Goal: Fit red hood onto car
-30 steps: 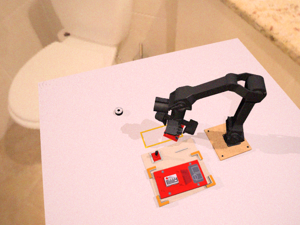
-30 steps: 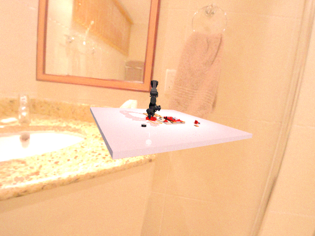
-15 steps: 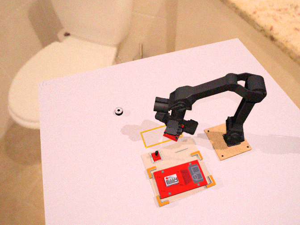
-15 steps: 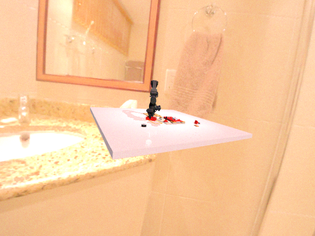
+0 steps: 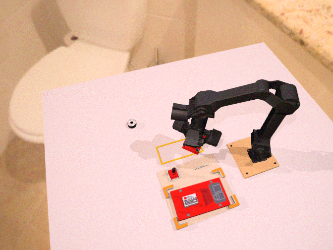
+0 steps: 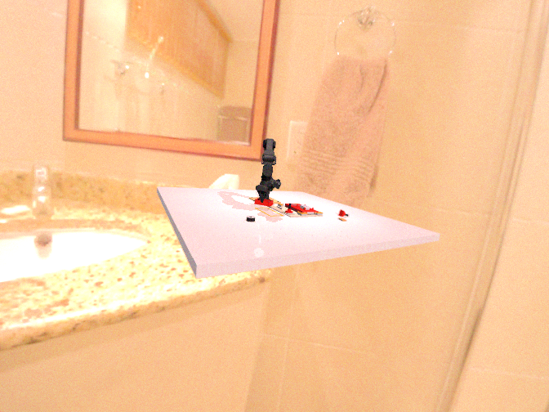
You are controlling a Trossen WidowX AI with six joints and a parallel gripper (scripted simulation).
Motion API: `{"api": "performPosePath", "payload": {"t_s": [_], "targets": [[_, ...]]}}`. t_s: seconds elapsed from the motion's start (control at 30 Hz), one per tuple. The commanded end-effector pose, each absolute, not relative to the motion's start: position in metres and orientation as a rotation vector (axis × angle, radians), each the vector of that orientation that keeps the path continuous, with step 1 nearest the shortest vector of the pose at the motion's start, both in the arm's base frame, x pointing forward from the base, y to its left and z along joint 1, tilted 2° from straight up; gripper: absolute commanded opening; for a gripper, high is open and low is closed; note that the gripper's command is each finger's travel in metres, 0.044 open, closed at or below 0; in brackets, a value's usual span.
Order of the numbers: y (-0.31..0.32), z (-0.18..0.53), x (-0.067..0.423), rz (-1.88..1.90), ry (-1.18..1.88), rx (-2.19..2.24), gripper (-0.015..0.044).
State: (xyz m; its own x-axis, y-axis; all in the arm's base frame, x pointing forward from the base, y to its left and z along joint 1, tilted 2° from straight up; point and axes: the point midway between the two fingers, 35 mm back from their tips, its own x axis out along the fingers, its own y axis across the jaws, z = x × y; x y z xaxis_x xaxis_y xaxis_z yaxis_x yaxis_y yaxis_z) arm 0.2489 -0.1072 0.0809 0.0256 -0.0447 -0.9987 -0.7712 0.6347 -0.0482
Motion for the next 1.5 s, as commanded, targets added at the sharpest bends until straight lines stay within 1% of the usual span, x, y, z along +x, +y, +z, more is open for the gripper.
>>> {"api": "performPosePath", "payload": {"t_s": [0.0, 0.47, 0.63, 1.47], "targets": [[-0.107, 0.094, 0.250, 0.639, 1.449, -0.731, 0.0000], [-0.105, 0.133, 0.249, 0.639, 1.449, -0.731, 0.0000], [-0.105, 0.131, 0.248, 0.632, 1.455, -0.720, 0.0000], [-0.104, 0.134, 0.257, 0.175, 1.535, -0.256, 0.0000]]}}
